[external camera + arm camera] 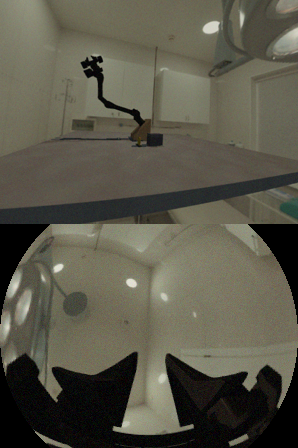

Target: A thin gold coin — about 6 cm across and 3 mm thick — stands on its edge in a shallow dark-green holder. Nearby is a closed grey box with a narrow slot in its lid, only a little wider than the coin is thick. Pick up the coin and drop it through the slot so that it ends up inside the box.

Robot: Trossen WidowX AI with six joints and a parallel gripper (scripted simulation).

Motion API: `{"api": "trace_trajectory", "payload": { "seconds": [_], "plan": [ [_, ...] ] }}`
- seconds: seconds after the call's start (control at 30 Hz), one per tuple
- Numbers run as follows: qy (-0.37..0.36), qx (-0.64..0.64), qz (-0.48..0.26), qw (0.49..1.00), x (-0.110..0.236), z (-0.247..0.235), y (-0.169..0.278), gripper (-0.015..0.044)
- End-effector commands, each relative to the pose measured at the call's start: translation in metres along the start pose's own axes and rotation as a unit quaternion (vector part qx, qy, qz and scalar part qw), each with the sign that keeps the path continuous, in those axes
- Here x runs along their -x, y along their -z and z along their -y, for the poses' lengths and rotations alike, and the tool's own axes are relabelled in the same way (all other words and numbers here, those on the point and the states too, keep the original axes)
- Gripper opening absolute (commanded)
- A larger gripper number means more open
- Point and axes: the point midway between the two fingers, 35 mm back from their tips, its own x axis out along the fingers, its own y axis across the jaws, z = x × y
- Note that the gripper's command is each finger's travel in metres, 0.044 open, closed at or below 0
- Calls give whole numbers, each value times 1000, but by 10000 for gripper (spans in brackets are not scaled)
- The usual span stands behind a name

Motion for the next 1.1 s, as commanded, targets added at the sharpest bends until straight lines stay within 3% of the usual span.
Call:
{"api": "trace_trajectory", "payload": {
  "seconds": [0.0, 0.33, 0.57, 0.77, 1.07],
  "plan": [
    [-80, -43, -52, 994, 4, -60, 22, 161],
    [-183, -74, -153, 968, 30, -139, 65, 161],
    [-261, -102, -258, 925, 73, -198, 108, 161],
    [-316, -123, -364, 868, 128, -243, 149, 161],
    [-369, -146, -565, 723, 257, -301, 214, 161]
  ]
}}
